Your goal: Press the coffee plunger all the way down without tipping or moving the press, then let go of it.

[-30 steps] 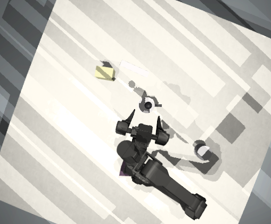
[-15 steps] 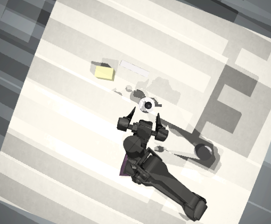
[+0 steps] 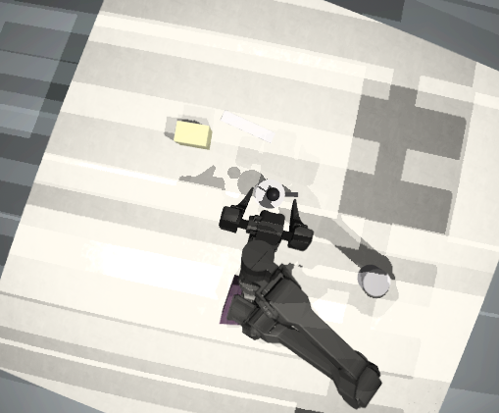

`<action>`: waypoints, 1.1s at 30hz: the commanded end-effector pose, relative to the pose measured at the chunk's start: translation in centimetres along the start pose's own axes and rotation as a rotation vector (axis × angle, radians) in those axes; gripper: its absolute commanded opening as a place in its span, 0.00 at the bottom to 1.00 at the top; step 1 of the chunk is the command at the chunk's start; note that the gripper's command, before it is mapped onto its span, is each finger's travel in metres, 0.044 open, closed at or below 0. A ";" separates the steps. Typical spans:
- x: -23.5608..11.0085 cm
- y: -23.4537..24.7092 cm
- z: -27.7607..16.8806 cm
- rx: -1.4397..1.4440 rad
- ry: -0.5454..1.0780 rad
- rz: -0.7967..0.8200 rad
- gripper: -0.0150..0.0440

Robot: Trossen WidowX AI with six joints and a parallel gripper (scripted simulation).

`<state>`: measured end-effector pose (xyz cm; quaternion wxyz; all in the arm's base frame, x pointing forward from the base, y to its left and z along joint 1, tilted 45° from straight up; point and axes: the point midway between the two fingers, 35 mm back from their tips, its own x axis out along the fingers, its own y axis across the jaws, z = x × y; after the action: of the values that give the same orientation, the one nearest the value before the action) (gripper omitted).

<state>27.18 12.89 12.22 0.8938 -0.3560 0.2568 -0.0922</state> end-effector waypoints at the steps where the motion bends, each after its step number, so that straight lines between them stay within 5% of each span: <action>1: 0.6 0.1 -0.4 -0.015 0.004 0.001 1.00; 4: 0.9 0.1 -0.4 -0.015 0.003 0.000 1.00; 15: 0.9 0.1 -0.4 -0.015 0.003 0.000 0.51; 33: 1.5 0.3 -1.0 -0.014 0.006 0.002 0.45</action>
<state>27.92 12.44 11.70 0.8942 -0.3580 0.2530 -0.0911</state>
